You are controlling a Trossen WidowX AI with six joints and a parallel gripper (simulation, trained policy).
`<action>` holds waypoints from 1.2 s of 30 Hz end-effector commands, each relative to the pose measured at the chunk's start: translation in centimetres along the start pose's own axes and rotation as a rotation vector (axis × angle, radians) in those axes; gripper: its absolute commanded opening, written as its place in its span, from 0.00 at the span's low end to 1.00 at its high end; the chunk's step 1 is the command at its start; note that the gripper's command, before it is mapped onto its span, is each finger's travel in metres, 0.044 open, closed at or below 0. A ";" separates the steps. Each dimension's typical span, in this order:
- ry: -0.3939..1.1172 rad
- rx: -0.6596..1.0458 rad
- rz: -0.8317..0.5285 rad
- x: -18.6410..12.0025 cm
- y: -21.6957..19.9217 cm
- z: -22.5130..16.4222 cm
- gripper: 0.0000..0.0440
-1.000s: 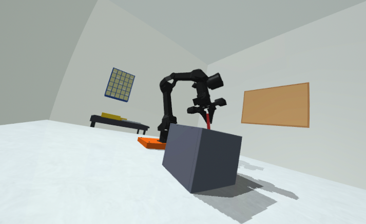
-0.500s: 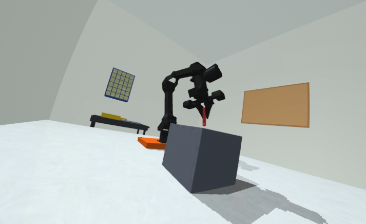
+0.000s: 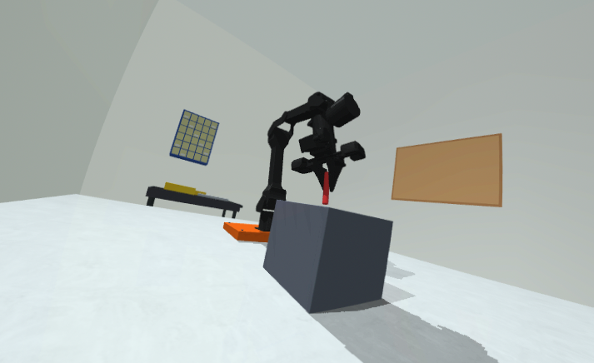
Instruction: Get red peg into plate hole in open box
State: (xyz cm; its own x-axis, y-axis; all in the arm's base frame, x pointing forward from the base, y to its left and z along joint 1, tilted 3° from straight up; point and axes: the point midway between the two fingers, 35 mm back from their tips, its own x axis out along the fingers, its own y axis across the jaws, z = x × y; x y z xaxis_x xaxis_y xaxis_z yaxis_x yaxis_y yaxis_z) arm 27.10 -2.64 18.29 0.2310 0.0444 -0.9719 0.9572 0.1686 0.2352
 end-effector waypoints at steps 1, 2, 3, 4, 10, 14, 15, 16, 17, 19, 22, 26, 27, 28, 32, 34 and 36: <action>-0.003 0.002 -0.009 0.2 0.3 0.9 0.00; -0.003 0.002 -0.011 0.3 0.3 1.1 0.00; -0.002 0.003 -0.014 0.4 0.4 1.4 0.00; -0.002 0.003 -0.016 0.5 0.4 1.6 0.00; 0.002 0.006 -0.031 1.5 0.8 3.0 0.00; 0.006 0.006 -0.042 2.4 0.9 4.0 0.00; 0.007 0.005 -0.044 2.7 1.0 4.2 0.00; 0.009 0.004 -0.046 2.9 1.0 4.4 0.00; 0.010 0.003 -0.049 3.1 1.0 4.5 0.00; 0.012 0.000 -0.052 3.6 1.1 4.9 0.00; 0.017 -0.005 -0.058 4.3 1.2 5.3 0.00; 0.026 -0.012 -0.061 5.4 1.4 5.6 0.00; 0.029 -0.014 -0.061 5.7 1.5 5.7 0.00; 0.031 -0.017 -0.061 6.0 1.5 5.8 0.00; 0.041 -0.029 -0.058 6.9 1.9 6.0 0.00; 0.046 -0.039 -0.058 7.5 2.0 6.0 0.00; 0.050 -0.049 -0.059 8.0 2.2 6.1 0.00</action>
State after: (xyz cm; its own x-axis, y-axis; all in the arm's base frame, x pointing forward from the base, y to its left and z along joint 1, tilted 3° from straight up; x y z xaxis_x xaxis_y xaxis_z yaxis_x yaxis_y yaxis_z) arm 31.79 -7.96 11.59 0.1664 0.0726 -0.9834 0.9617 0.2083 0.1781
